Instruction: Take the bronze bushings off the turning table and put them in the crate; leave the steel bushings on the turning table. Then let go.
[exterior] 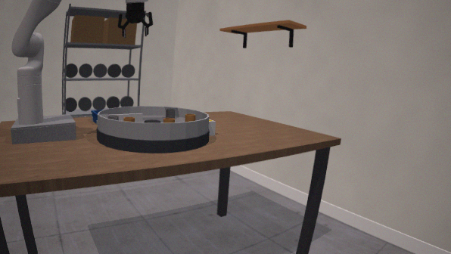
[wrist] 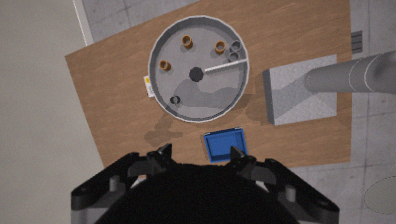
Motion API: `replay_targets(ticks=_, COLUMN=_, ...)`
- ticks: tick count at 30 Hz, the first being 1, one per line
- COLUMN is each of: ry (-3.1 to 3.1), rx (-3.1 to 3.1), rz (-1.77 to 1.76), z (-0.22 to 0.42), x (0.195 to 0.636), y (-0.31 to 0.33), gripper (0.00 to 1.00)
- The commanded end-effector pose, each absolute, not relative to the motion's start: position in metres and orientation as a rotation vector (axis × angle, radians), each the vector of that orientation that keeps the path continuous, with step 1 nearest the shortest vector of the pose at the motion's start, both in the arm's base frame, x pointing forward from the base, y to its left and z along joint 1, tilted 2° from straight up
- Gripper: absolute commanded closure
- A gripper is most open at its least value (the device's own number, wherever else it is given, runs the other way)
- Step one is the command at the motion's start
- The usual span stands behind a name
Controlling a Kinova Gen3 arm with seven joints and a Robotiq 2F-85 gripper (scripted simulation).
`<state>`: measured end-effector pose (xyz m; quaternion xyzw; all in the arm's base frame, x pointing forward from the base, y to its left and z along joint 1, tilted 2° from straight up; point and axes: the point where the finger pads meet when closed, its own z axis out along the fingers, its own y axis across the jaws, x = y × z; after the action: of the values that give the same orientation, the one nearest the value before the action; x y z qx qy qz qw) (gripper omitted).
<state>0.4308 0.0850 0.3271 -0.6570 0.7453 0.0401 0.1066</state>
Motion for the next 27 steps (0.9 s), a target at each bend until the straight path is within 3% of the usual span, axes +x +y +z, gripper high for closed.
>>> replay_targets(ticks=1, ry=2.271, rx=-1.998, rz=0.065, z=0.3293, x=0.4308, y=0.0877, gripper=0.00)
replay_targets(ticks=27, ry=2.400, rx=-2.047, rz=0.058, z=0.3301, x=0.4256, y=0.0906, gripper=0.00)
